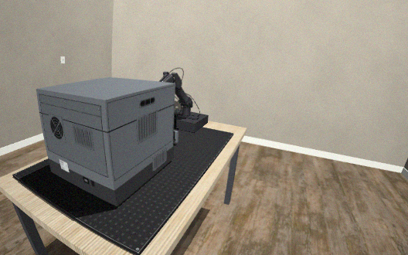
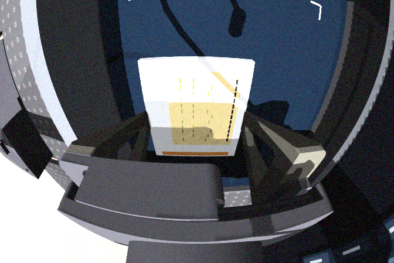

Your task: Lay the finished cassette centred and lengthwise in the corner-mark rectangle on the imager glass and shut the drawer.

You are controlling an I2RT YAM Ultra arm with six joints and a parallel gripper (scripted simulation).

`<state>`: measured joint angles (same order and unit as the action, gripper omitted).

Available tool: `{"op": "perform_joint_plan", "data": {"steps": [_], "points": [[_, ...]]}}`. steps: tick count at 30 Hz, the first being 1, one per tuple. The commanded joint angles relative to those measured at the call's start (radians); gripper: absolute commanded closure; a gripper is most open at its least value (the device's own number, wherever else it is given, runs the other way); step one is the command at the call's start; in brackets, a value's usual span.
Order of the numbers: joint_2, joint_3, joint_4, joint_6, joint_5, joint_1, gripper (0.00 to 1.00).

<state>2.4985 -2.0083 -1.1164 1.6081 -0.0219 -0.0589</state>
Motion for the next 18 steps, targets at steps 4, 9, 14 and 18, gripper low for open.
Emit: {"op": "perform_joint_plan", "data": {"steps": [4,9,14,18], "points": [[-0.011,-0.009,0.003,-0.005,-0.004,-0.001,1.00],[-0.011,-0.010,0.001,-0.005,-0.004,0.000,1.00],[-0.010,-0.013,0.000,-0.006,-0.004,0.000,1.00],[-0.010,-0.015,-0.001,-0.006,-0.004,0.000,1.00]]}}
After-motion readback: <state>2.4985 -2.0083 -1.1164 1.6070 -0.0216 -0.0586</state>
